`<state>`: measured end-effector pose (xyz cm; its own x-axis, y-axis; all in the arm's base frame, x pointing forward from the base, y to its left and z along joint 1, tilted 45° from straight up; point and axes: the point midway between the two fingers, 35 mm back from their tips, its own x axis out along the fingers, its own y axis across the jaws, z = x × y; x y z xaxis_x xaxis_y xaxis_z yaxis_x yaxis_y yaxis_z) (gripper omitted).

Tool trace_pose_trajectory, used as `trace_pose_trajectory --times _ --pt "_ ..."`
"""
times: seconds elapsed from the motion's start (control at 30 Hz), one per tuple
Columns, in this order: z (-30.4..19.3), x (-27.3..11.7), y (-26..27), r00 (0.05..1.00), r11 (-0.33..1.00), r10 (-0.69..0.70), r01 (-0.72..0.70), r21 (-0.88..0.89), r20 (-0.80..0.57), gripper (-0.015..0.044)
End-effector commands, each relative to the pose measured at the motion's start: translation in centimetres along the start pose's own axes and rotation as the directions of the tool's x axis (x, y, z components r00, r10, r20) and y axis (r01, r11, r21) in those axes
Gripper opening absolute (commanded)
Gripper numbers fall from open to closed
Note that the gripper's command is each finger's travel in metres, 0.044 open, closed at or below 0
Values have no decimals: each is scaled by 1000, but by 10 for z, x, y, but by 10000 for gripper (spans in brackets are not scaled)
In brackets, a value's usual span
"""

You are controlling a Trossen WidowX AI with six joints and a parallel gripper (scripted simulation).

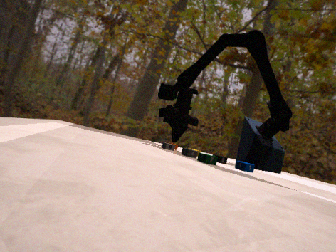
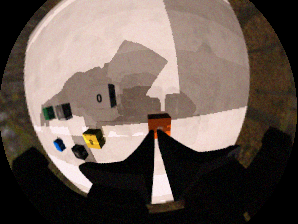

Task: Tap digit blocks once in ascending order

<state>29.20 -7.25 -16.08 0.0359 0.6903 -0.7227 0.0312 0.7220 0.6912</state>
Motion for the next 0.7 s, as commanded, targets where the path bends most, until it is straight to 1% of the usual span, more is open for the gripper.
trace_pose_trajectory --times 0.0,0.27,0.37,0.57,0.6,0.67 --pt "-2 8 1 1000 1000 9 -9 9 -1 20" --pt "-3 12 2 1000 1000 9 -9 9 -1 20" --pt "-2 -15 1 1000 1000 7 -7 8 -1 20" --pt "-2 -22 1 1000 1000 7 -7 9 -1 20" --pt "-1 -31 0 1000 1000 6 -6 9 -1 20" --pt "0 -69 -1 1000 1000 3 -3 9 -1 20"
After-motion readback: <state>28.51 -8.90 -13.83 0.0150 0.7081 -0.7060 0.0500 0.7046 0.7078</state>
